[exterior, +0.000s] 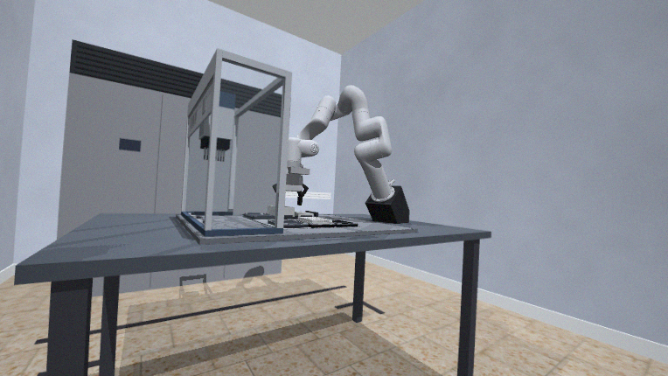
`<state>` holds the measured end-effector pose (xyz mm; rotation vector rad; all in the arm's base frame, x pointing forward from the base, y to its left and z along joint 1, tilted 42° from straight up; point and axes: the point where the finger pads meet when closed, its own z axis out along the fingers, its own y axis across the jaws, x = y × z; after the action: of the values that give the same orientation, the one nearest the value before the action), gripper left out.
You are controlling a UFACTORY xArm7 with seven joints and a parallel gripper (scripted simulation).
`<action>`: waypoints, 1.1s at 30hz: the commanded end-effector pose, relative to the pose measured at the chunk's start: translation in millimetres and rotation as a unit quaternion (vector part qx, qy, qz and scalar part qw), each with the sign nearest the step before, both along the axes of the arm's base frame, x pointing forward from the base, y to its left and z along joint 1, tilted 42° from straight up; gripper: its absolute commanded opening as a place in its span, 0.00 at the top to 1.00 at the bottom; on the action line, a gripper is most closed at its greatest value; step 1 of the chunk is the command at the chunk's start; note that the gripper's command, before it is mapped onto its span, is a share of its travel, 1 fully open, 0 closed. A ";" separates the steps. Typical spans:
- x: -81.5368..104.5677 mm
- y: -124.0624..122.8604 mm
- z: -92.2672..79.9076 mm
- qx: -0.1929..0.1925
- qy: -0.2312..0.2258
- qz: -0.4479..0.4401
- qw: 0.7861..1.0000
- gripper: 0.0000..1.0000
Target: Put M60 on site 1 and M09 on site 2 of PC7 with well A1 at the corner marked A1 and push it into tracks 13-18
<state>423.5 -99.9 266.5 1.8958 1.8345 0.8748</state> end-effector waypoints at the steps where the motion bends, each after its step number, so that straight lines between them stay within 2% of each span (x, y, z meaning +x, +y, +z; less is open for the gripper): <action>1: -2.9 -1.8 5.9 0.000 -0.002 -0.001 1.000 0.00; 33: -33.3 -9.3 40.8 0.000 -0.003 -0.001 1.000 0.00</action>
<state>391.8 -108.0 303.0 1.8959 1.8338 0.8752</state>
